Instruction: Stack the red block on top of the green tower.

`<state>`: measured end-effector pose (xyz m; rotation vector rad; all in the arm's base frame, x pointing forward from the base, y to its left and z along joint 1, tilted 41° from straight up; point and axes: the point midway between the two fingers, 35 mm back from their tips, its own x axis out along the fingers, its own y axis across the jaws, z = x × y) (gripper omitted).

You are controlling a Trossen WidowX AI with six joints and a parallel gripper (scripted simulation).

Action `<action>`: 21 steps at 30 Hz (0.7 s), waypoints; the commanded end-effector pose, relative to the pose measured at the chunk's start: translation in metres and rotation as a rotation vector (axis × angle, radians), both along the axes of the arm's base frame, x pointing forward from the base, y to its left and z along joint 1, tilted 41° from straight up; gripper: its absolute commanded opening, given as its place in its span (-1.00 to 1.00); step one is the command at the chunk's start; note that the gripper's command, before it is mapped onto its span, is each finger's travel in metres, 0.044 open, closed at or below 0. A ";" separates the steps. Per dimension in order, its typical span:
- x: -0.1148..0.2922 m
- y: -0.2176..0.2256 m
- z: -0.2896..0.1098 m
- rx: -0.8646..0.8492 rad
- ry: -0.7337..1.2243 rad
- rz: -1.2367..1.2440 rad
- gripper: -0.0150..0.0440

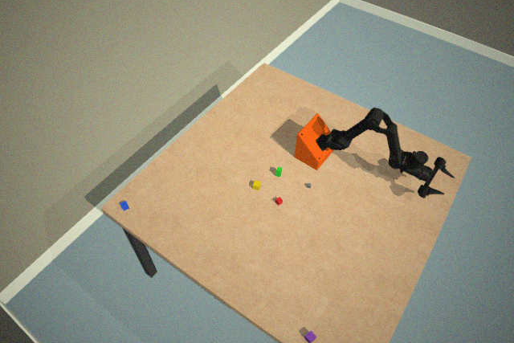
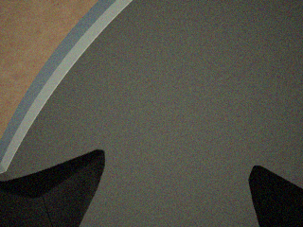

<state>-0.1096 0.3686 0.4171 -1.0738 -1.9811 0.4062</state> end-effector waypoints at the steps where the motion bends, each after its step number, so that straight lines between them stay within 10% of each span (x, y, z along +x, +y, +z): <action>1: 0.001 0.000 0.000 -0.002 0.001 -0.001 0.95; 21: 0.165 0.056 -0.050 -0.340 0.302 -0.208 1.00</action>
